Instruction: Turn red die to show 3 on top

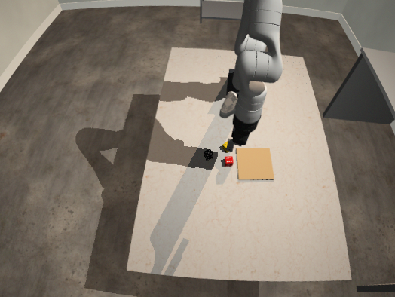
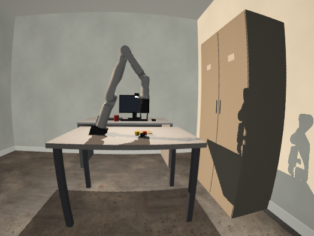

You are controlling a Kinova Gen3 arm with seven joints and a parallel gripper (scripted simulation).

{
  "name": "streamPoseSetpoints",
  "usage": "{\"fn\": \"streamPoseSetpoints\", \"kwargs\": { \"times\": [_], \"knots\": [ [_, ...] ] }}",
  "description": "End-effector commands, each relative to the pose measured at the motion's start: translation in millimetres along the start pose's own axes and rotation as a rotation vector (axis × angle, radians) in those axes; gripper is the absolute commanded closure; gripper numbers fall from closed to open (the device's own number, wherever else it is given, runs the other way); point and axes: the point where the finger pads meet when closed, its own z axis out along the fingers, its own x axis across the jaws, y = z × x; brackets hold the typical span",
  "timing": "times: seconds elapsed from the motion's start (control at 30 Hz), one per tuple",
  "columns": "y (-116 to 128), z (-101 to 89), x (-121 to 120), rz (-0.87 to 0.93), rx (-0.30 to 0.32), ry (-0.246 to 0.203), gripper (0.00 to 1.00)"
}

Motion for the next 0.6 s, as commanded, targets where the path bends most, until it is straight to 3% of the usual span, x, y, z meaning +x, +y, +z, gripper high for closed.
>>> {"fn": "streamPoseSetpoints", "kwargs": {
  "times": [0.0,0.57],
  "knots": [
    [-1.5,0.9,0.6,0.048,0.001,0.000,0.00],
    [-4.4,8.5,8.5,0.540,-0.001,0.002,0.00]
  ]
}}
